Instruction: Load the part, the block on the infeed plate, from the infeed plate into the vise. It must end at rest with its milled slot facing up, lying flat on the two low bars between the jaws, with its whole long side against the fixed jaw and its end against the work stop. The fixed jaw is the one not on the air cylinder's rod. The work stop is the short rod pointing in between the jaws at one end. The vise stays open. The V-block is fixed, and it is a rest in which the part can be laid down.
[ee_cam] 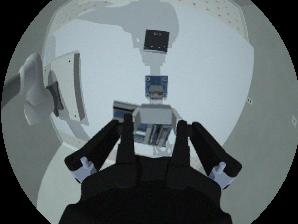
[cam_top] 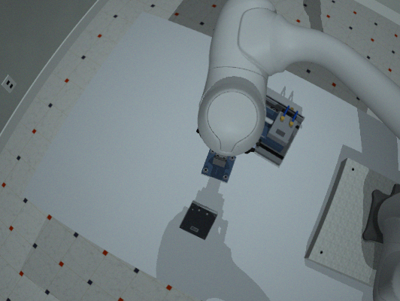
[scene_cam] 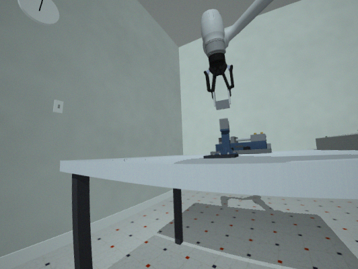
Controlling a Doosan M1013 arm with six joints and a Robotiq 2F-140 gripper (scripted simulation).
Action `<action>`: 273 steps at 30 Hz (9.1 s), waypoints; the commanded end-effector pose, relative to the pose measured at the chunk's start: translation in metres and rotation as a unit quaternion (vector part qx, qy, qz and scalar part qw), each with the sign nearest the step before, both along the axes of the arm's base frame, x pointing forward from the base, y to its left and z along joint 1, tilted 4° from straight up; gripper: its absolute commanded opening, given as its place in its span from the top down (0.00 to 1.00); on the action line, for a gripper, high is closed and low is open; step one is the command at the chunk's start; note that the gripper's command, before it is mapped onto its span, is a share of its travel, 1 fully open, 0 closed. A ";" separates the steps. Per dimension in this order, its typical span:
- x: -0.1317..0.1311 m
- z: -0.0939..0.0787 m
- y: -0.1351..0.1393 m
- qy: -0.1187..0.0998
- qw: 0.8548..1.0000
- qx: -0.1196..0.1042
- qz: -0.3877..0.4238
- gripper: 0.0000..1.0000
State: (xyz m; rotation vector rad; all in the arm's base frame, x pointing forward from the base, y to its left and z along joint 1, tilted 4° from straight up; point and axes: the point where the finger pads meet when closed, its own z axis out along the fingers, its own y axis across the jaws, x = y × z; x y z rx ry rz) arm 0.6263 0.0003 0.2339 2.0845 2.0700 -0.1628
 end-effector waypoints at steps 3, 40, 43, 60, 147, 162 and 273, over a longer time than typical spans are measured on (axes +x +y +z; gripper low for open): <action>-0.001 0.000 0.000 0.002 0.999 -0.036 -0.004 1.00; 0.000 -0.004 0.008 0.003 0.977 -0.213 -0.015 1.00; 0.000 -0.005 0.009 0.003 0.974 -0.225 -0.016 1.00; 0.000 -0.006 0.010 0.003 0.965 -0.262 -0.018 1.00; 0.001 -0.018 0.011 0.003 0.964 -0.267 -0.018 1.00; 0.001 -0.031 0.011 0.003 0.964 -0.267 -0.018 1.00; 0.004 -0.082 0.012 0.003 0.964 -0.267 -0.018 1.00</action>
